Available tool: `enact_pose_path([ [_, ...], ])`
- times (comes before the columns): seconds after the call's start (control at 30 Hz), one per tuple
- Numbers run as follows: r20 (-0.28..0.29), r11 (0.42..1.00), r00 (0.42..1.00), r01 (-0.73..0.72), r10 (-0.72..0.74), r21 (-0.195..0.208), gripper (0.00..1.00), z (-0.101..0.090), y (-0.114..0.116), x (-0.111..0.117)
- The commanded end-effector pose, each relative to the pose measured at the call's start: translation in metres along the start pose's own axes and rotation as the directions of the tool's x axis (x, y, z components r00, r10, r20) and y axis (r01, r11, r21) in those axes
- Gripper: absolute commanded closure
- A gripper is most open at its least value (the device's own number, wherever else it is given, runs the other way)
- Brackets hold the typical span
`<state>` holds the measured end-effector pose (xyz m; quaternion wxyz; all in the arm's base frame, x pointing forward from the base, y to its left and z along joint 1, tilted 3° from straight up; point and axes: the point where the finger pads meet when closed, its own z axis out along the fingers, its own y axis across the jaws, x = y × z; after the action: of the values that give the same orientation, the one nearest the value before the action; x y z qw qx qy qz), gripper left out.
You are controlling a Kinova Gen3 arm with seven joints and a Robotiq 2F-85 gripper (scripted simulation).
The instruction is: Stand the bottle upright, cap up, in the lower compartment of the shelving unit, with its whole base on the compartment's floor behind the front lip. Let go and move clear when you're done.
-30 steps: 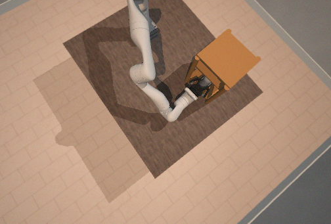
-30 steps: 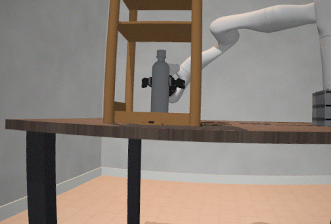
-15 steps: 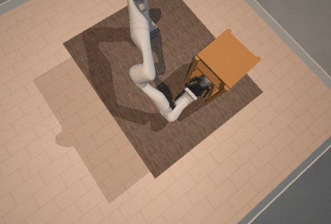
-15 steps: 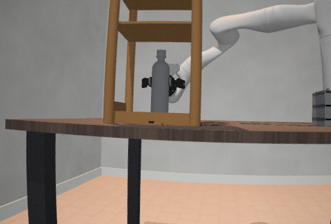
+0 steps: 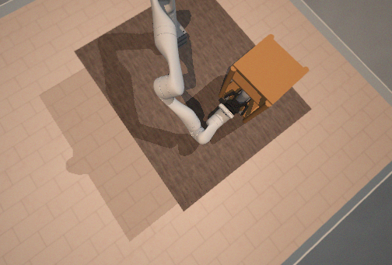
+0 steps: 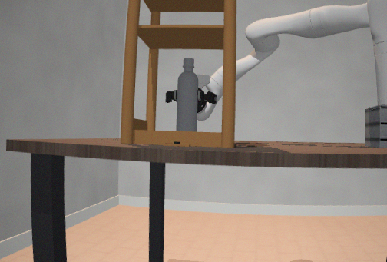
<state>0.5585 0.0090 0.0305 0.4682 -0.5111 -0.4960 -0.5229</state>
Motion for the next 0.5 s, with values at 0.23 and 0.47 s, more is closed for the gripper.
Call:
enact_pose_path([
  [0.23, 0.0, 1.0, 1.0, 0.002, -0.002, 0.0, 0.3, -0.0002, 0.0006, 0.0012],
  [0.47, 0.0, 1.0, 1.0, 0.002, -0.002, 0.0, 0.3, -0.0003, 0.0006, 0.0012],
])
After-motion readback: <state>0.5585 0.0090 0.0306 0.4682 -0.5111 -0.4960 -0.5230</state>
